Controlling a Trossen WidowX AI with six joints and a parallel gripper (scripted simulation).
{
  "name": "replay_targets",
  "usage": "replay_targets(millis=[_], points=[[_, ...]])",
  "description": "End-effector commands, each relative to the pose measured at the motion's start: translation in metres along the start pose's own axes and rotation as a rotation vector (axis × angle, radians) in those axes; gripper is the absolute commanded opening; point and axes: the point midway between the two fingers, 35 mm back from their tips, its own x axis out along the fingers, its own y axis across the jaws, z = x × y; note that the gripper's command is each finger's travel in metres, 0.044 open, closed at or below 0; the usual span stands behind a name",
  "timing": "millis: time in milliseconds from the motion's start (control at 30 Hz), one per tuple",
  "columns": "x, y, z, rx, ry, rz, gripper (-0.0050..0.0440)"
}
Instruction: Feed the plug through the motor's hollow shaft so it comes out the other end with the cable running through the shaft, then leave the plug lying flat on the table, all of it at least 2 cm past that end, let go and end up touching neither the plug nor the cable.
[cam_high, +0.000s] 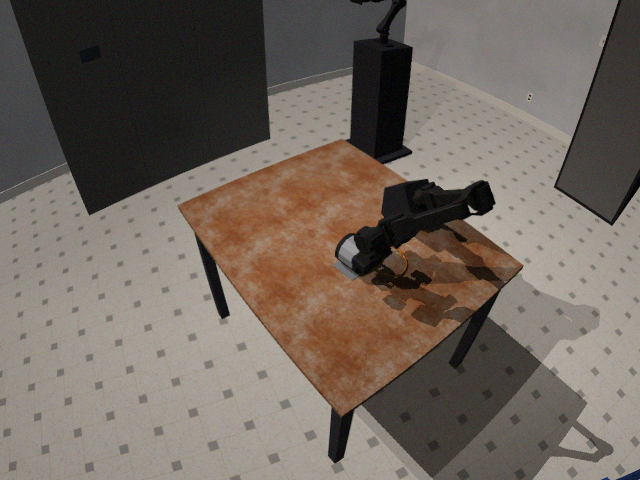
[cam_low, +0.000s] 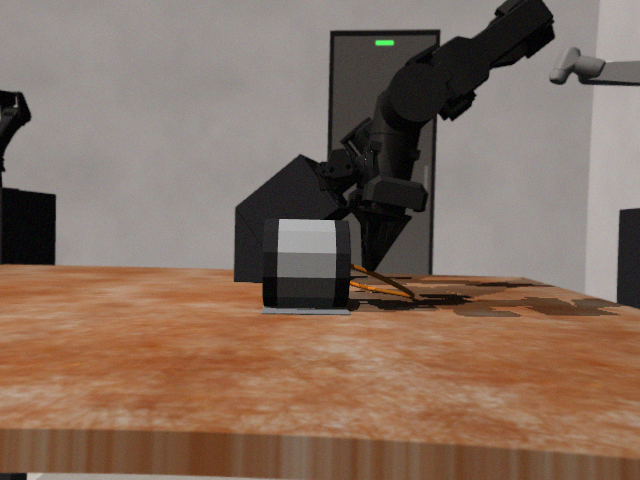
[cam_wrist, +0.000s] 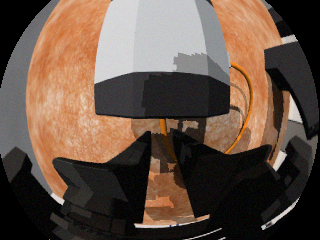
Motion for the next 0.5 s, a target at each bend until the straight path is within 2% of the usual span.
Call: replay_targets(millis=[0, 167, 467], points=[[0.0057, -0.0015, 0.0033, 0.010, -0.003, -0.005, 0.0100], [0.0066, -0.0016, 0.0036, 0.010, -0.003, -0.005, 0.0100], [0.0044, -0.0007, 0.0020, 0.001, 0.000, -0.002, 0.0040]])
